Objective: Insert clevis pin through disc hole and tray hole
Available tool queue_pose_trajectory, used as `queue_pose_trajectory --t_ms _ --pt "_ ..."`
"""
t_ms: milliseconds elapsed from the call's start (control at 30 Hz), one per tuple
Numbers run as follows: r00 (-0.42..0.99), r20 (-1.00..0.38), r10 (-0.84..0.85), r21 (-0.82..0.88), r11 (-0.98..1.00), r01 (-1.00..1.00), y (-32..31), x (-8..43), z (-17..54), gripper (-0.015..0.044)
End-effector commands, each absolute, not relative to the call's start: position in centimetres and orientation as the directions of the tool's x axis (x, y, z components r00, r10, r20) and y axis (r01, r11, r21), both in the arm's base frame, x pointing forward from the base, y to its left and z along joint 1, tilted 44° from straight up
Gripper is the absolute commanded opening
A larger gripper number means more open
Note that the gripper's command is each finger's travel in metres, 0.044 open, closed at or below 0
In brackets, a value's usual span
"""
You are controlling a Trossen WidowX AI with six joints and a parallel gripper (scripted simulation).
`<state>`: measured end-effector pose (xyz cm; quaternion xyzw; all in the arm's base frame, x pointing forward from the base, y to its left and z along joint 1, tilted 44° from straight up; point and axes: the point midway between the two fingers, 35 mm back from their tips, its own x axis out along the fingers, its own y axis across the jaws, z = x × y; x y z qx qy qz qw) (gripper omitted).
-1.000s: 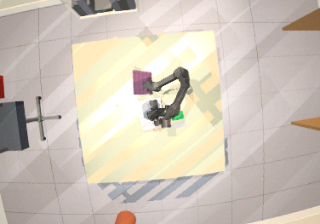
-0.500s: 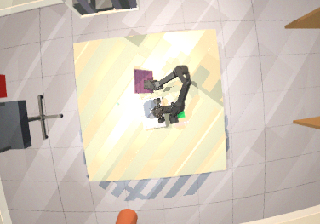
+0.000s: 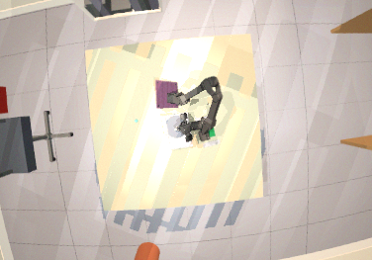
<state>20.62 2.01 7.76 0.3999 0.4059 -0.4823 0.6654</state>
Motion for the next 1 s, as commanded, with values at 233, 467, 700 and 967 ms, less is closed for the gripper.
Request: queue_pose_trajectory --t_ms 233,467,700,967 --pt "0.205 -0.922 -0.328 0.140 0.211 0.967 2.2 20.0 7.5 0.0000" --pt "0.205 -0.922 -0.328 0.140 0.211 0.967 2.9 19.9 6.8 0.0000" --pt "0.205 -0.922 -0.328 0.140 0.211 0.967 3.0 19.9 6.7 0.0000" --pt "0.205 -0.922 -0.328 0.140 0.211 0.967 2.9 19.9 6.7 0.0000"
